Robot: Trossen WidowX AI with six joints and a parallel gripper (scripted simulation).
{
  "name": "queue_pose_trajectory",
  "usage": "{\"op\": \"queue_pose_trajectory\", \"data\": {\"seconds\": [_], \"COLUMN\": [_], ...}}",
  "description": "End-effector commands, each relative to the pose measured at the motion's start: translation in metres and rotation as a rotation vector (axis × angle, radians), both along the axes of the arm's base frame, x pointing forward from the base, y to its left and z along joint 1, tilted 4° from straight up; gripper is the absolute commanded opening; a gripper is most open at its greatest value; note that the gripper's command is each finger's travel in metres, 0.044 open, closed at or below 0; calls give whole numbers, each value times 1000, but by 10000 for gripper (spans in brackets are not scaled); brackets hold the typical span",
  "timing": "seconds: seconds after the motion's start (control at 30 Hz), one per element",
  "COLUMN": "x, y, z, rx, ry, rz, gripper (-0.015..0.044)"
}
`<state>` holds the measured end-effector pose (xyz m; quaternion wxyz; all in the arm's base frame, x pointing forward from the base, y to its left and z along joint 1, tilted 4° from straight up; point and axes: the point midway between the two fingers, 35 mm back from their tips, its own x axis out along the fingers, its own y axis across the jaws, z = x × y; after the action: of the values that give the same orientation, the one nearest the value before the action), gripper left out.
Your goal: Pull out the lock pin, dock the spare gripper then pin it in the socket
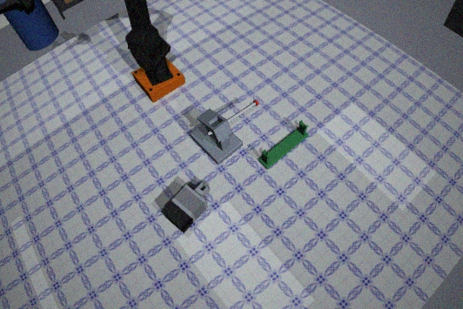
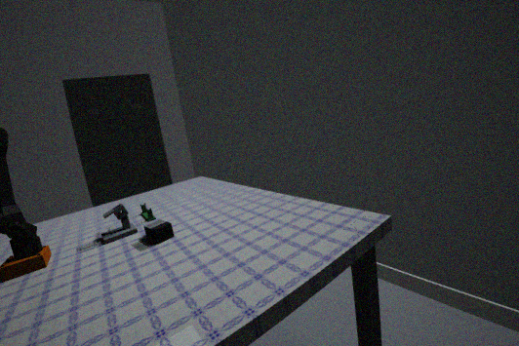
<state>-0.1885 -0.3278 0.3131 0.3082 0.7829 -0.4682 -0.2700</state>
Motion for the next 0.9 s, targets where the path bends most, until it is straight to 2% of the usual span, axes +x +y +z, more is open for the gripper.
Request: {"op": "queue_pose_trajectory", "data": {"seconds": [0.0,0.1,0.27,0.43,0.63,0.87], "x": [2,37,119,207,311,416], "y": [-2,-23,-54,-63,-43,18], "z": [0,-6,-20,-35,-53,-74], "rx": [-1,-12,-59,-143,-305,-593], "ry": [7,106,323,541,797,1068], "rz": [6,100,319,561,879,1275], "gripper": [374,300,300,300,300,300]}}
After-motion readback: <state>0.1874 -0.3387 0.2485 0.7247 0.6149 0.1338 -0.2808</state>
